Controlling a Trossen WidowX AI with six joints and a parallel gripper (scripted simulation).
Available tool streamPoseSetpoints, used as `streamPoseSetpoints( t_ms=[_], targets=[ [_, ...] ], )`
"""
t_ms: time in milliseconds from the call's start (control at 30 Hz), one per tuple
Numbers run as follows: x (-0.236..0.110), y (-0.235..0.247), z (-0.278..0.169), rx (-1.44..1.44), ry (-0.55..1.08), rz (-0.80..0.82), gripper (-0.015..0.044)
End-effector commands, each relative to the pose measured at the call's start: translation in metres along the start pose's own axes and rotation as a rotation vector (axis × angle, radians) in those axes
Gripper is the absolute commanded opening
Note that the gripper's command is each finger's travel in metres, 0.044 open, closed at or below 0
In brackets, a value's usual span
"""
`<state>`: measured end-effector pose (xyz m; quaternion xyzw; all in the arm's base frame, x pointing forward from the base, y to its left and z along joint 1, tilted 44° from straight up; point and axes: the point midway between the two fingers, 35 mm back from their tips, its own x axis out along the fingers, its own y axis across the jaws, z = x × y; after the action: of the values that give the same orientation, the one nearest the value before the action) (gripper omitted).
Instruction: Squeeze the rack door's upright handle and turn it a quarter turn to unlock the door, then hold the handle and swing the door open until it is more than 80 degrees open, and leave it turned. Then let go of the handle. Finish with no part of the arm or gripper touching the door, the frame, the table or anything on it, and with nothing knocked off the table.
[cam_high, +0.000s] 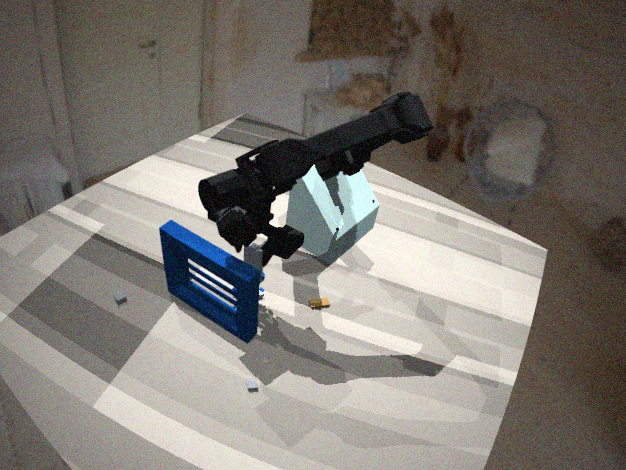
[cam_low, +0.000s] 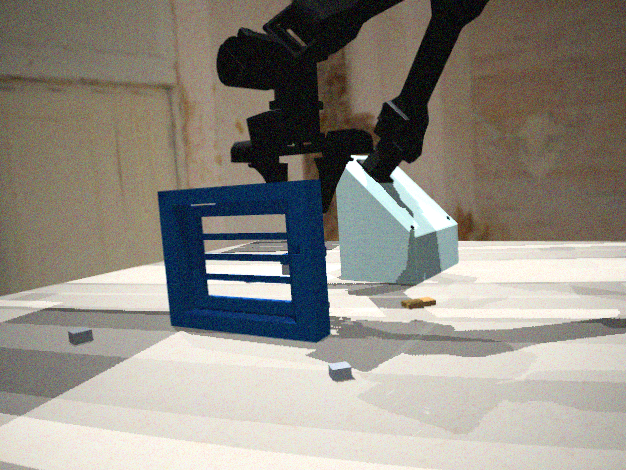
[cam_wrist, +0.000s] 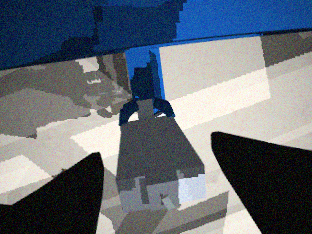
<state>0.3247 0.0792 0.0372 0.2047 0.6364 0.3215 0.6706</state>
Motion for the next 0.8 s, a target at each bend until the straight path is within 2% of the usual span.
streamPoseSetpoints(
  t_ms=[0,233,467,767],
  targets=[
    [0.0093,0.0009,-0.0040,0.009,0.010,0.009,0.0294],
    [0.0178,0.0015,-0.0050,0.009,0.010,0.011,0.0294],
    [0.0178,0.0015,-0.0050,0.009,0.010,0.011,0.0110],
    [0.0178,0.0015,-0.0050,0.009,0.010,0.011,0.0050]
  ],
)
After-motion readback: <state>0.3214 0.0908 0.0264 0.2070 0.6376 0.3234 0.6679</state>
